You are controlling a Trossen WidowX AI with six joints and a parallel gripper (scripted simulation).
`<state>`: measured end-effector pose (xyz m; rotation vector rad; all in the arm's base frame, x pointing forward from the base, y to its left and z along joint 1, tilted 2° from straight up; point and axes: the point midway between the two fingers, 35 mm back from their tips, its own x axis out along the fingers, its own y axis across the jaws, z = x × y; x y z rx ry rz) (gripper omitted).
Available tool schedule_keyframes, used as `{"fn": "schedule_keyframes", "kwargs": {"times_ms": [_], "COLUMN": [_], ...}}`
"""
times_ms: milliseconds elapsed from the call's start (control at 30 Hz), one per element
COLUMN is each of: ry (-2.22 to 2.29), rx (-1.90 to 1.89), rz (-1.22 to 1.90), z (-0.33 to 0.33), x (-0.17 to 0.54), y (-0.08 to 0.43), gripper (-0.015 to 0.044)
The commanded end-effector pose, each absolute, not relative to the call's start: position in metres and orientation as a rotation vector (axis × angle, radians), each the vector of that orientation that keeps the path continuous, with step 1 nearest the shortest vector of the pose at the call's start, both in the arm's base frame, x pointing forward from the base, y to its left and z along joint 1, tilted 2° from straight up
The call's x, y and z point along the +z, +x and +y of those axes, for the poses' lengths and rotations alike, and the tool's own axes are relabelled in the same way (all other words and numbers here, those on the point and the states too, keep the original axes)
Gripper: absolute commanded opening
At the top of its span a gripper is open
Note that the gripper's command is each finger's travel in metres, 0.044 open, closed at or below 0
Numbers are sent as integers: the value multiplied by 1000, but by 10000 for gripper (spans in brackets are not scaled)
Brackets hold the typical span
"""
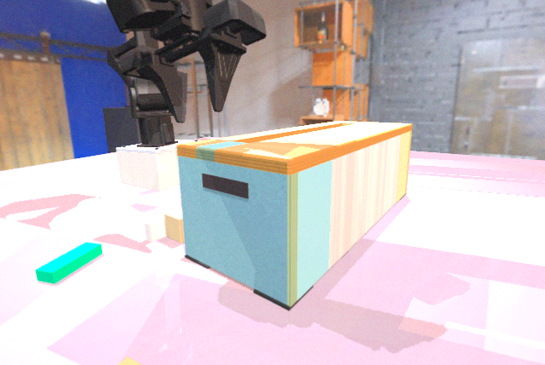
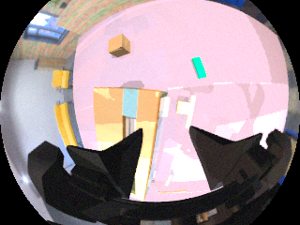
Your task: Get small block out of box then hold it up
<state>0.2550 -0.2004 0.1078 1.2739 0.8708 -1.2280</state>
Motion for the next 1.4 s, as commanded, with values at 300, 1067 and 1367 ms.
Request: {"fn": "schedule_keyframes", "kwargs": {"times_ms": [300, 1067, 1367], "ry": [2471, 2702, 2696], "rx": [-1721, -1791, -1787], "rz": [-131, -420, -414], "z": [-209, -210, -213], "x": [114, 115, 58], "y": [238, 235, 234], "gripper": [285, 285, 285]}}
